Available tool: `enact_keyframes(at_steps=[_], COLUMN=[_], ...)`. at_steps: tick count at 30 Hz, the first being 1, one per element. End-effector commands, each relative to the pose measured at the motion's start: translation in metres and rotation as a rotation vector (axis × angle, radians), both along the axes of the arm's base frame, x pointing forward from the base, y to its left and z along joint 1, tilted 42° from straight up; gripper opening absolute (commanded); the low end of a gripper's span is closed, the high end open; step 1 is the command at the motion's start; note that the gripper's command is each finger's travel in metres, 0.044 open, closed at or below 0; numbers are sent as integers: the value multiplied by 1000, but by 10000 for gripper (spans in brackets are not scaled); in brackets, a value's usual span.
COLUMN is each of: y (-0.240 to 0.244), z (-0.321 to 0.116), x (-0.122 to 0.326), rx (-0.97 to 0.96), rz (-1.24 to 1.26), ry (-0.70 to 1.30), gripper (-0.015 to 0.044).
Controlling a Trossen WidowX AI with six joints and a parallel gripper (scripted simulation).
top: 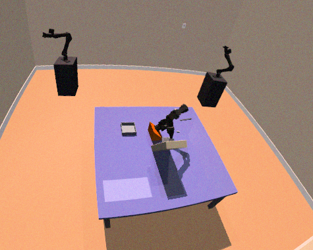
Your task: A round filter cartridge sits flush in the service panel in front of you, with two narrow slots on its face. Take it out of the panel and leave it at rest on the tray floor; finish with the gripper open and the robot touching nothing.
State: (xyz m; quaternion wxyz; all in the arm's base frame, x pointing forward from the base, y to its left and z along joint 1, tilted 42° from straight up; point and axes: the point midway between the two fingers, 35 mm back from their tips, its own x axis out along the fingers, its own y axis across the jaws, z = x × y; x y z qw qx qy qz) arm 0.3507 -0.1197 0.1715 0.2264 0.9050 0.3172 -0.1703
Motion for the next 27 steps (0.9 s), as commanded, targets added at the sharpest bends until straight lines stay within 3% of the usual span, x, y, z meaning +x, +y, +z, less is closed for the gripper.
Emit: enact_keyframes(at_steps=[1, 11, 27], y=[-13, -21, 2], z=[9, 21, -10], x=[-16, -34, -60], rx=[-8, -9, -9], rz=[-8, -6, -6], ry=[1, -6, -6], gripper=[0, 0, 0])
